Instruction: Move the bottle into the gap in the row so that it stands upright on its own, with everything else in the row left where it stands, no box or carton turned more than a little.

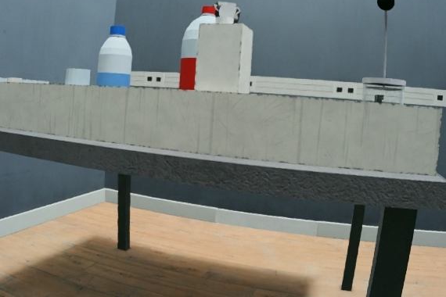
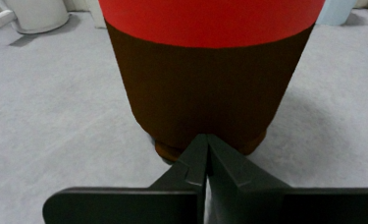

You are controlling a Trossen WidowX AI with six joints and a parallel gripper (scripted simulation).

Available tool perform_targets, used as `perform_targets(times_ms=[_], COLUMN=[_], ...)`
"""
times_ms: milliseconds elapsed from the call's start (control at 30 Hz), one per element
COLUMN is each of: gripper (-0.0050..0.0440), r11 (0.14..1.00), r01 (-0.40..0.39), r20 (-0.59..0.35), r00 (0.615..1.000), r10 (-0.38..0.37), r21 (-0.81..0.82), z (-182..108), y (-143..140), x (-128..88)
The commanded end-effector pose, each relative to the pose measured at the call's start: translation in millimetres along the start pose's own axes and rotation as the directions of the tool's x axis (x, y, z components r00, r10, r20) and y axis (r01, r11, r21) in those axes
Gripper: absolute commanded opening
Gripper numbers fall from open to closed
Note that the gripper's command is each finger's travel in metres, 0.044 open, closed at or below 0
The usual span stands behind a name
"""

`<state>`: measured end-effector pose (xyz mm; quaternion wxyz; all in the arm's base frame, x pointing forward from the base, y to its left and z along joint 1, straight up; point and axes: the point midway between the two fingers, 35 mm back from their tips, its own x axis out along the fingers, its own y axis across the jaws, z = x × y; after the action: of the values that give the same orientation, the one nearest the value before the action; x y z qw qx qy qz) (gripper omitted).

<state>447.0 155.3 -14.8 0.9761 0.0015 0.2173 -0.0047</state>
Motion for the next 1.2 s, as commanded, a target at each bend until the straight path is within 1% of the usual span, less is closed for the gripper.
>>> perform_targets(times_ms=[0, 933, 1167], gripper=[-0.0050, -0.0050, -0.0050], r11=[1.000, 1.000, 1.000], r01=[0.003, 0.003, 0.001], r20=[0.014, 0.014, 0.014], r00=[1.000, 1.000, 1.000], r10=[-0.003, -0.003, -0.001], r21=[0.004, 0.004, 0.004], z=[7, 10, 14], y=[-1, -1, -1], x=[5, 10, 18])
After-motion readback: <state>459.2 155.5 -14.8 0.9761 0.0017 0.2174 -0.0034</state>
